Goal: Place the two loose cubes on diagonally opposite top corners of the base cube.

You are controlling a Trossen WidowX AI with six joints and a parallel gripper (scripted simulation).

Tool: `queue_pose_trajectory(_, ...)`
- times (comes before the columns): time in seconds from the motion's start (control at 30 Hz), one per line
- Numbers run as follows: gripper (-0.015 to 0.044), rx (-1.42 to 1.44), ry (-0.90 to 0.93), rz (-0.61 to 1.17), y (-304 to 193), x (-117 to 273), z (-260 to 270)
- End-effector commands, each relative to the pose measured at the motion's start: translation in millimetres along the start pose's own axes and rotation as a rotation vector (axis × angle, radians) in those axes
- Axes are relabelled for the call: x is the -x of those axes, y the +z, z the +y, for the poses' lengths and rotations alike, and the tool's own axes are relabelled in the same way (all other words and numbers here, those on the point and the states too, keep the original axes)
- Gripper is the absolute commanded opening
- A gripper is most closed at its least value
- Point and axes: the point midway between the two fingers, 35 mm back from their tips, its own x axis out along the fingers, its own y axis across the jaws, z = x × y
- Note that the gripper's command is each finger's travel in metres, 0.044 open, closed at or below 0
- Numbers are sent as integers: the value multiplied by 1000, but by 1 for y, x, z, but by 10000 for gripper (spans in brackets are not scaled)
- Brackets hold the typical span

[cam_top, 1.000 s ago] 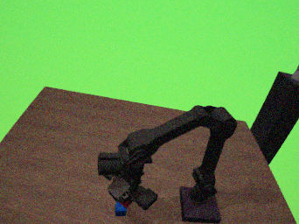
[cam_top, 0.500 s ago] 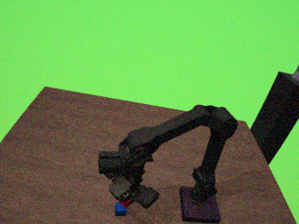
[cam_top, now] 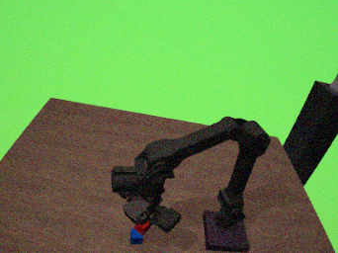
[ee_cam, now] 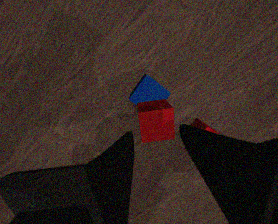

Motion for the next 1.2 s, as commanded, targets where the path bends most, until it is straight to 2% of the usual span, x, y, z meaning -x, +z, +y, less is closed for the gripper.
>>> queue_pose_trajectory(0.0, 205, -3, -7, -10, 2, 8, -2)
queue_pose_trajectory(0.3, 205, -3, -7, -10, 2, 9, -2)
queue_pose_trajectory(0.37, 258, -41, -3, -4, 0, 7, -2)
queue_pose_trajectory(1.17, 265, -1539, -1, -12, -31, 35, -52)
